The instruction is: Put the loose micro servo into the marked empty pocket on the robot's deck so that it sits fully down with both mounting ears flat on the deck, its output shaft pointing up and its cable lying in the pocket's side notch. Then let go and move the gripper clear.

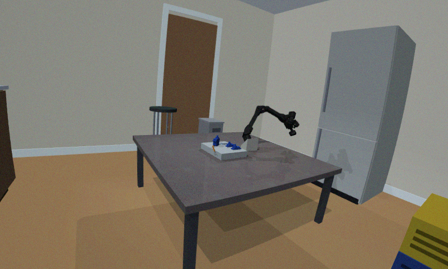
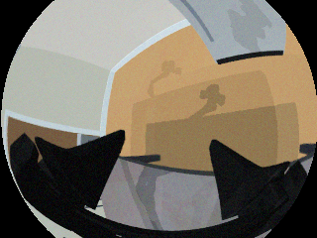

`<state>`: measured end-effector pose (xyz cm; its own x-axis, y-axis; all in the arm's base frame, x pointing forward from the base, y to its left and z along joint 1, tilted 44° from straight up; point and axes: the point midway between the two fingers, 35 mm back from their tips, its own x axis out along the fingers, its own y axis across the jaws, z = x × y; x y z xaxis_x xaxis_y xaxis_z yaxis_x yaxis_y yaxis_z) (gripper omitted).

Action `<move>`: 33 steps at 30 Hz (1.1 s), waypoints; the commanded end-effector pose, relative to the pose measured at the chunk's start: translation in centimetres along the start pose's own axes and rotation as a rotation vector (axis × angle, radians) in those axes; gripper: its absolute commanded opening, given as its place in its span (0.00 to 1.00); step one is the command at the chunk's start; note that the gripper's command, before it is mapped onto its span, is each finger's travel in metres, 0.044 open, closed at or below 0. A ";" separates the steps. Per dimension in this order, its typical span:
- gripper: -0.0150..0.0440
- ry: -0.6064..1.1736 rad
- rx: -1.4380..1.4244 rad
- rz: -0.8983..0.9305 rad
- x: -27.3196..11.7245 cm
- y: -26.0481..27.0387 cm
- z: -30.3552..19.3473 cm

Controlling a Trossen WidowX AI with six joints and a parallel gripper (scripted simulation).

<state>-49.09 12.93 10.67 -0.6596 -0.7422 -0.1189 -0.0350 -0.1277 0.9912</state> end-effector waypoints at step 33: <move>1.00 -0.574 0.138 -0.298 -20.2 -6.2 5.7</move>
<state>-41.85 30.01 7.76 -0.8937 -0.2895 -0.3428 -0.3062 -0.1648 0.9376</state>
